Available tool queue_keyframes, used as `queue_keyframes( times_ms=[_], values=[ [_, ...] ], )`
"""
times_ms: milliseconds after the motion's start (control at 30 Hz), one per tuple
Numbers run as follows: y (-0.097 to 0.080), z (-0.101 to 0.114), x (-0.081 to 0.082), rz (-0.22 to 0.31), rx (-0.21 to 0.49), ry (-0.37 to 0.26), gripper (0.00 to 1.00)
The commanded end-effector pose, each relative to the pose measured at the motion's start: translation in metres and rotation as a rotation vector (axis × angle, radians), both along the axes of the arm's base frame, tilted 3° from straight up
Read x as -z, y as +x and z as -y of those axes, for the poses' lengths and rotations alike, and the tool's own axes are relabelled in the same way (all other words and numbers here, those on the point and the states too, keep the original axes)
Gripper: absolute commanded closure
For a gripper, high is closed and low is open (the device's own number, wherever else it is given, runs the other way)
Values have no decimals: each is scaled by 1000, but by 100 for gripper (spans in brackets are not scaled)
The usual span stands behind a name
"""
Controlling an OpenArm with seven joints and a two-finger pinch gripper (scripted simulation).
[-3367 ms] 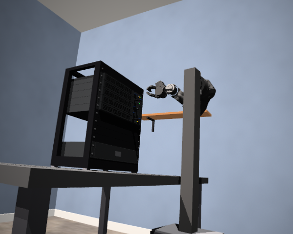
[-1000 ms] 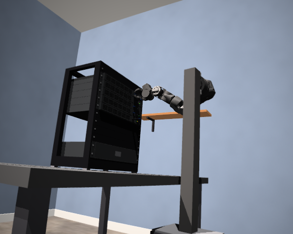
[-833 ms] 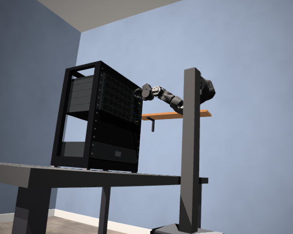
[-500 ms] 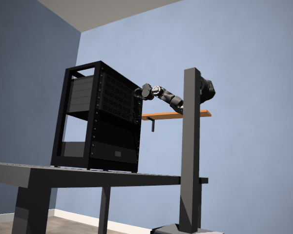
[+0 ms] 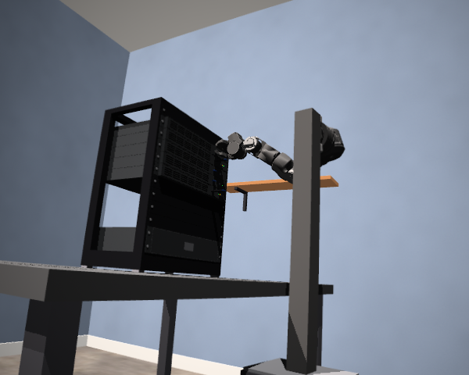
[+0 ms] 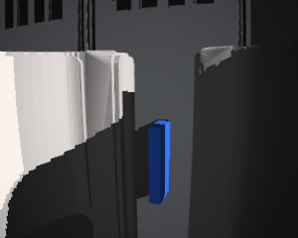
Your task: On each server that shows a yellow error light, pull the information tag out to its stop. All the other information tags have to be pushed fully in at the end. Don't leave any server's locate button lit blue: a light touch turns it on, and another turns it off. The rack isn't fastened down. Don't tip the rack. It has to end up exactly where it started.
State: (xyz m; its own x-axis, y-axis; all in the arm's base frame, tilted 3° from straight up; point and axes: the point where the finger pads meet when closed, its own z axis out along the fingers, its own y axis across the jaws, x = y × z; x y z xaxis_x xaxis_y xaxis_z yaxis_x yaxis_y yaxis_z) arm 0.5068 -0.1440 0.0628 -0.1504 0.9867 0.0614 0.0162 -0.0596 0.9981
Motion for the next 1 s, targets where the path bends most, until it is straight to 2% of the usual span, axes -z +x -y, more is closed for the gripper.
queue_keyframes(
  times_ms=[0,967],
  values=[
    [0,-1,-1,0,-4,-1,90],
    [1,-1,3,-2,-3,-1,90]
  ],
)
